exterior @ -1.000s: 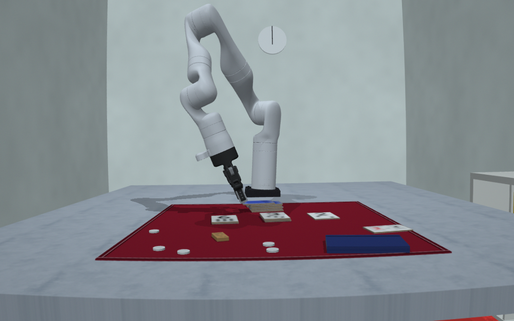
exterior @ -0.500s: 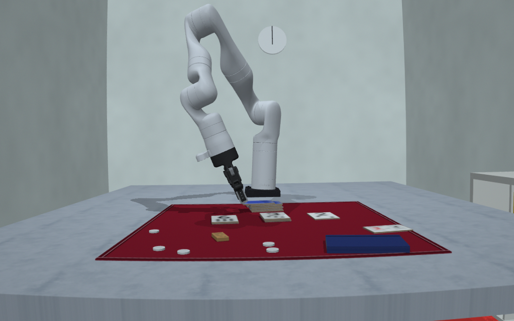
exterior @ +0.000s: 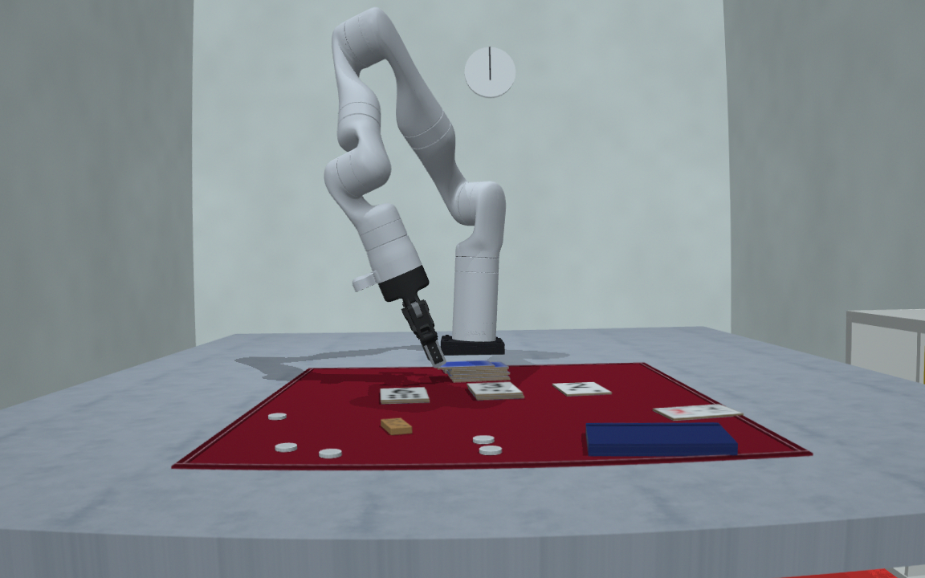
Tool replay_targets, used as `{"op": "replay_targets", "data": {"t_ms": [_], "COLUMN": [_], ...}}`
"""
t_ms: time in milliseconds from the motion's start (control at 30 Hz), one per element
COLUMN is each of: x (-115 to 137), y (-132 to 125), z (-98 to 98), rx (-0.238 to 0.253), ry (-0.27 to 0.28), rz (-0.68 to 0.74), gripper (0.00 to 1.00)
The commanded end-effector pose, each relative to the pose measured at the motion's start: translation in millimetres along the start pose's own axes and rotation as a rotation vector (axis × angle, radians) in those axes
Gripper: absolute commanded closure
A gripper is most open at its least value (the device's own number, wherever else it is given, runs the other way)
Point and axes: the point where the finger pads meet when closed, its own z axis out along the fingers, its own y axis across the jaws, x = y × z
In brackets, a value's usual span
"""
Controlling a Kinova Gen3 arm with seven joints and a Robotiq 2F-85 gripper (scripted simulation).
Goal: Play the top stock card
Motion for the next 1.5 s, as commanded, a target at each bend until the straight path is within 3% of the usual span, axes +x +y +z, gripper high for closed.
{"op": "replay_targets", "data": {"t_ms": [0, 833, 867, 1467], "x": [0.3, 1.0, 1.0, 1.0], "y": [-0.2, -0.2, -0.2, -0.2], "z": [0.9, 2.7, 2.7, 2.7], "rx": [0.000, 0.000, 0.000, 0.000], "ry": [0.000, 0.000, 0.000, 0.000], "rz": [0.000, 0.000, 0.000, 0.000], "gripper": [0.15, 0.15, 0.27, 0.27]}}
